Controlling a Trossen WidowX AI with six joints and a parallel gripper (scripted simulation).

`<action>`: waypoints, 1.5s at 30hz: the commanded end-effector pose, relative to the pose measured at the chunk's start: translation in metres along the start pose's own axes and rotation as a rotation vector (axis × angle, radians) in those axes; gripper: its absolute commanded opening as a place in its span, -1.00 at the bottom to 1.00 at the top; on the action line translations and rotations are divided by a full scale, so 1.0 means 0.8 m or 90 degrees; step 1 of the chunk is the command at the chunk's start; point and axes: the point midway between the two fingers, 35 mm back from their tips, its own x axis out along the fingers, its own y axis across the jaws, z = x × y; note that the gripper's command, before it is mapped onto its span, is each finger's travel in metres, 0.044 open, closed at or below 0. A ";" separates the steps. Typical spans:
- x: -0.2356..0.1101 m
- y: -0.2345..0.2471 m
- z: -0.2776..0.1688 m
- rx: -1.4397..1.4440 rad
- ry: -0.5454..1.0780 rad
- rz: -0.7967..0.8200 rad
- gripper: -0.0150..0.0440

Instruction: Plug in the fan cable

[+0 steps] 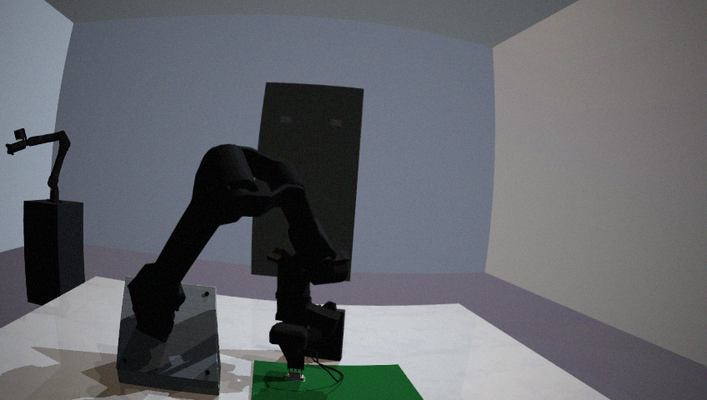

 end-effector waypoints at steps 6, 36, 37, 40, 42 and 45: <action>0.003 0.000 -0.001 -0.005 -0.002 -0.003 -0.49; 0.019 -0.001 -0.001 -0.005 -0.002 -0.003 -0.49; 0.020 -0.001 -0.001 -0.005 -0.002 -0.003 -0.49; 0.023 -0.001 -0.001 -0.005 -0.002 -0.003 -0.49; 0.024 -0.001 -0.001 -0.005 -0.002 -0.003 -0.49; 0.026 -0.001 -0.001 -0.005 -0.002 -0.004 -0.49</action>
